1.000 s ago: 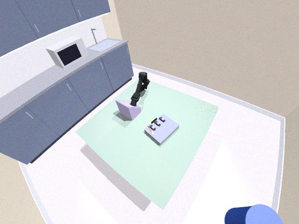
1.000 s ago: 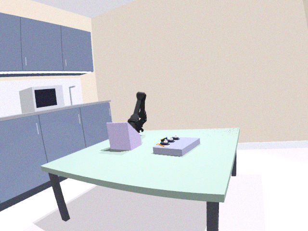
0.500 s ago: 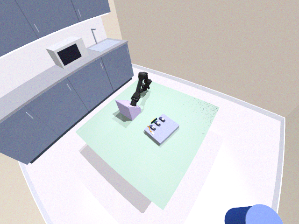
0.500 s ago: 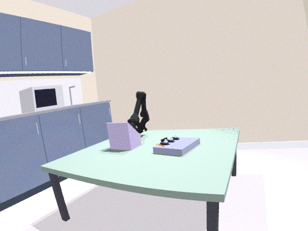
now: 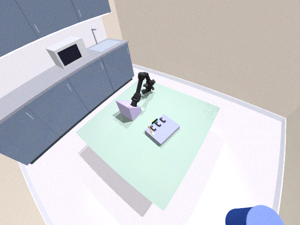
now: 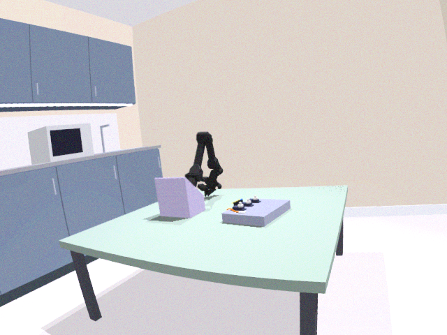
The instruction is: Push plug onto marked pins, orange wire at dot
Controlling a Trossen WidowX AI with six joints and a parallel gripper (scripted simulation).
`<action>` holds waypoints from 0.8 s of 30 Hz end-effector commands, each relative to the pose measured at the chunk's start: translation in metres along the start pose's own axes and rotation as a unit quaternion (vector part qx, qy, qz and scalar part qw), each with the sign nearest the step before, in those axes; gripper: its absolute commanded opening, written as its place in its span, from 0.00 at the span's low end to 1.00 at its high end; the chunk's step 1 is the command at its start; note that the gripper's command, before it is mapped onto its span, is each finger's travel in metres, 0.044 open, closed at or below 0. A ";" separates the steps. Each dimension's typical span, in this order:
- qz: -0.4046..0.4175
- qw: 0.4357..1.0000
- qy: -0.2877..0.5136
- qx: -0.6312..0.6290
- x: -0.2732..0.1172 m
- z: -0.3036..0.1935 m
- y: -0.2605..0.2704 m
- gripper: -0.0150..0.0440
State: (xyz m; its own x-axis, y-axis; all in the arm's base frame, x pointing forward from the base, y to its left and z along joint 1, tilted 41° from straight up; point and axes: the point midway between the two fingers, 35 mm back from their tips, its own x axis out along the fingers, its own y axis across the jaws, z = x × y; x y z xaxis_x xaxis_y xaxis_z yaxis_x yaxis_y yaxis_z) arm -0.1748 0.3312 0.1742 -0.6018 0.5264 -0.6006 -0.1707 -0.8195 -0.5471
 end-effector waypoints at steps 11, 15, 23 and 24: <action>-0.133 0.981 0.069 0.126 -0.053 -0.072 -0.052 0.45; -0.178 0.966 0.090 0.164 -0.075 -0.095 -0.066 0.45; -0.265 0.927 0.126 0.235 -0.123 -0.138 -0.083 0.45; -0.276 0.921 0.130 0.243 -0.129 -0.143 -0.085 0.45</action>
State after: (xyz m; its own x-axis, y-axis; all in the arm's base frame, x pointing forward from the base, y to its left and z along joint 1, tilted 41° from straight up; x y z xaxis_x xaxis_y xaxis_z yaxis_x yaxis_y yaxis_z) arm 0.0045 0.3689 0.2131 -0.1941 0.8587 -0.4743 -0.7119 -0.4559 -0.5342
